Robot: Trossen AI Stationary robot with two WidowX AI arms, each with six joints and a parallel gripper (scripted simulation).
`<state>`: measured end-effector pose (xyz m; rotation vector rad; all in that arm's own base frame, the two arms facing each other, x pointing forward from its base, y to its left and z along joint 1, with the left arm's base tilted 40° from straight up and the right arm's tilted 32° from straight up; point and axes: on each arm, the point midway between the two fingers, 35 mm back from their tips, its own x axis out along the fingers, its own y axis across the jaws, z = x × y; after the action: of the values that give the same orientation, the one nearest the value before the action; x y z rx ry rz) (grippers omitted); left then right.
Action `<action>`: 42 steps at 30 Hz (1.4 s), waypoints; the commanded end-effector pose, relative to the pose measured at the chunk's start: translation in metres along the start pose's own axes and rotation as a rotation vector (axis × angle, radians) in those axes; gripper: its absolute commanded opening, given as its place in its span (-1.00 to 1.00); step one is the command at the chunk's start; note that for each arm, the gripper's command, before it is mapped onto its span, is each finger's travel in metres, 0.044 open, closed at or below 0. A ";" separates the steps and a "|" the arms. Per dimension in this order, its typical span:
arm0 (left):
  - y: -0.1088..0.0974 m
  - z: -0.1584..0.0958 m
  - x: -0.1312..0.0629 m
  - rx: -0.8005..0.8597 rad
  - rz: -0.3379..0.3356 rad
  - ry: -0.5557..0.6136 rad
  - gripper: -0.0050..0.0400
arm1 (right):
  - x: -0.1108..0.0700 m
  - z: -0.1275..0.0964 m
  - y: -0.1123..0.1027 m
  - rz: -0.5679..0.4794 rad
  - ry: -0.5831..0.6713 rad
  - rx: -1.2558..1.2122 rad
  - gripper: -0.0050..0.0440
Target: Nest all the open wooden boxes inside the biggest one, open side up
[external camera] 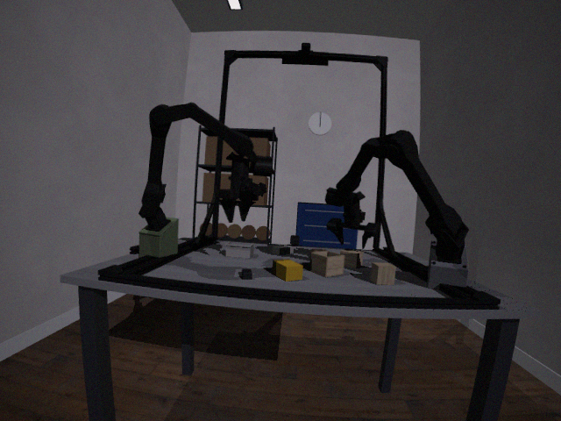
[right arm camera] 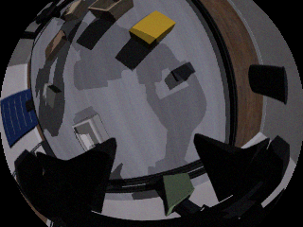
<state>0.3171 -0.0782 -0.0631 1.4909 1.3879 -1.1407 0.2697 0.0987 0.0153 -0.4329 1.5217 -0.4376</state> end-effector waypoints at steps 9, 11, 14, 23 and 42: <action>-0.002 -0.007 0.019 0.013 -0.021 0.018 1.00 | 0.000 0.000 0.000 0.001 0.004 -0.004 0.84; -0.002 -0.008 0.022 0.015 -0.024 0.021 1.00 | 0.000 0.000 0.000 0.001 0.004 -0.004 0.84; -0.002 -0.009 0.025 0.016 -0.026 0.023 1.00 | 0.000 0.000 0.000 0.001 0.004 -0.004 0.84; -0.002 -0.014 0.037 0.022 -0.034 0.031 1.00 | 0.000 0.000 0.000 0.001 0.004 -0.004 0.84; -0.003 -0.023 0.061 0.034 -0.052 0.047 1.00 | 0.000 0.000 0.000 0.001 0.004 -0.004 0.84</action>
<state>0.3196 -0.0433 -0.1084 1.5205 1.4358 -1.1641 0.2697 0.0987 0.0153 -0.4329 1.5218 -0.4376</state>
